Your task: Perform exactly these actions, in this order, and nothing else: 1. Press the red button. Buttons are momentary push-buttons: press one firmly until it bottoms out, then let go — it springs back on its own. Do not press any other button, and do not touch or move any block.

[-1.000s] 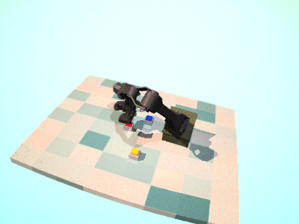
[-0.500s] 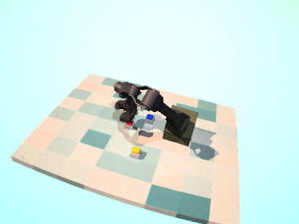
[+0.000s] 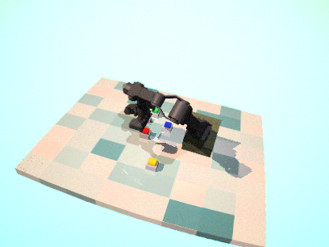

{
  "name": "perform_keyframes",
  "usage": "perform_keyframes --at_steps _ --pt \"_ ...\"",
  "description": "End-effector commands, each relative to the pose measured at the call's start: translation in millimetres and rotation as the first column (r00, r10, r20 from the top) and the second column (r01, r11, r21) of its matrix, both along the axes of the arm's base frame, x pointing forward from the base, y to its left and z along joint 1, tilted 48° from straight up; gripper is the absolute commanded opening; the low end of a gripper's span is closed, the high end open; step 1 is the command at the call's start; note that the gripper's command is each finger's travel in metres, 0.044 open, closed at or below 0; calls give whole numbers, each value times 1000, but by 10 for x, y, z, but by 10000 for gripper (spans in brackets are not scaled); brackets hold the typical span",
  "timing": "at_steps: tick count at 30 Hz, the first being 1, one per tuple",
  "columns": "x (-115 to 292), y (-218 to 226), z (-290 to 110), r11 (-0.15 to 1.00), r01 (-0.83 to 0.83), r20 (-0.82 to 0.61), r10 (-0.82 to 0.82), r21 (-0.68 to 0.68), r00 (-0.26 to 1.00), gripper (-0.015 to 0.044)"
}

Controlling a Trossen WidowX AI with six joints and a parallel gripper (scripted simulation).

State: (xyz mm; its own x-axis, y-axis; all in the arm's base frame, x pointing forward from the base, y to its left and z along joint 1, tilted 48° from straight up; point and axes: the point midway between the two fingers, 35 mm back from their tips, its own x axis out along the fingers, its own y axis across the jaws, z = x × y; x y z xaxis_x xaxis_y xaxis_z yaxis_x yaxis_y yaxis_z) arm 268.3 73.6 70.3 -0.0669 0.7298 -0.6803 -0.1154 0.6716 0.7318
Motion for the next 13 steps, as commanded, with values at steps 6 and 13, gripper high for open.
perform_keyframes --at_steps 6,13 --pt "-502 510 1247 1000 -4 25 3 14 1000 387" --pt "-524 520 1275 1000 -4 24 4 15 1000 400"
